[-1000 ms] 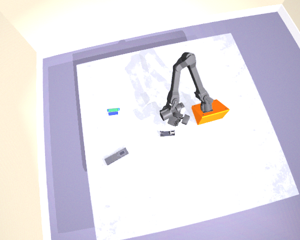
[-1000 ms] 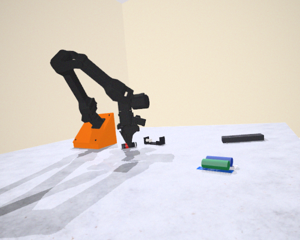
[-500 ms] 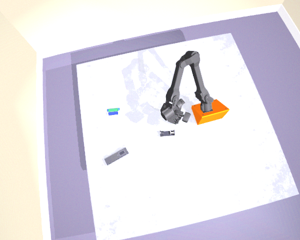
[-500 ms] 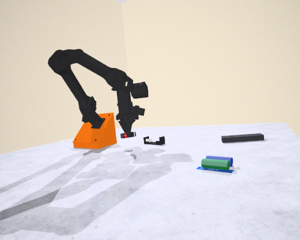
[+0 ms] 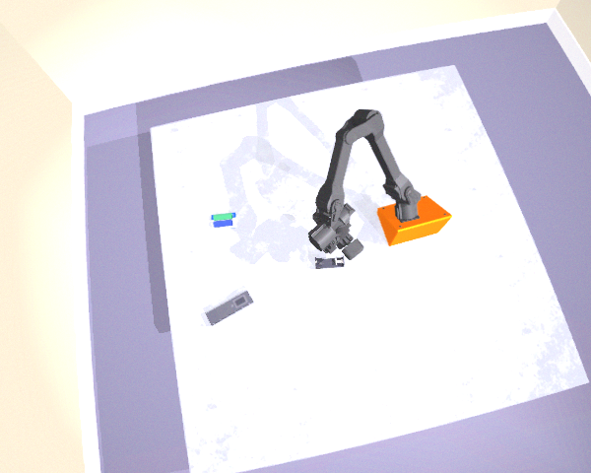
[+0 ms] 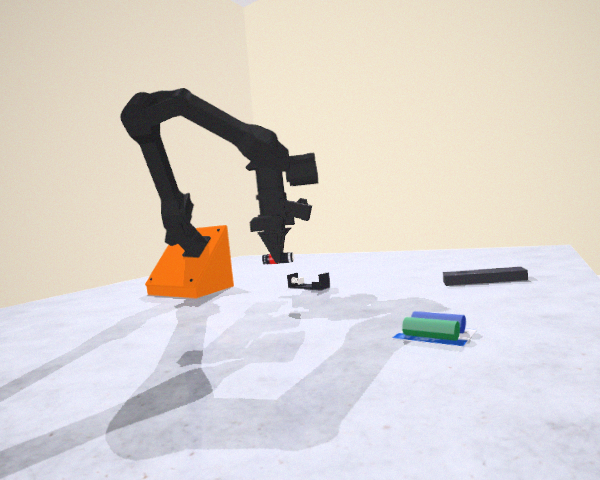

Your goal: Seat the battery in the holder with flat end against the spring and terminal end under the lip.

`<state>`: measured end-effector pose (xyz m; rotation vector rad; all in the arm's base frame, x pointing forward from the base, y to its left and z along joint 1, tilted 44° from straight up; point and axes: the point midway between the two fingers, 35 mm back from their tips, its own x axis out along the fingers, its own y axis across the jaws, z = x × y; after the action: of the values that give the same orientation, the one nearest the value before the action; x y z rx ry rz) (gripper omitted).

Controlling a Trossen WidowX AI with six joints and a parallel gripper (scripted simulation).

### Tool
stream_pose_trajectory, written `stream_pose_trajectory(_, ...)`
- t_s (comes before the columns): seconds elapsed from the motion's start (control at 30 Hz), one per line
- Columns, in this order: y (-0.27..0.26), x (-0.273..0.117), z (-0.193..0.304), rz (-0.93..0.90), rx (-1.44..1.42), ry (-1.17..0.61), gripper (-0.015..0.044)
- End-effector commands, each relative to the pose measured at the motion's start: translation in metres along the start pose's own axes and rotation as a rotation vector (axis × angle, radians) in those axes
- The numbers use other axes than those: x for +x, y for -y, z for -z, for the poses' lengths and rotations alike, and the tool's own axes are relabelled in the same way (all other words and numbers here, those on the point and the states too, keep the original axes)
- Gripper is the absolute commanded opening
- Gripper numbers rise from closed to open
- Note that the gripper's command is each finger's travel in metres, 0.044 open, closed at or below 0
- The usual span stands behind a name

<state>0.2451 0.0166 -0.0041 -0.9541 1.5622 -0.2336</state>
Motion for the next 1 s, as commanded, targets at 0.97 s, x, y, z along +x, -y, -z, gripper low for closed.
stream_pose_trajectory(0.97,-0.032,0.009,-0.063,0.023,0.612,0.126,0.0073)
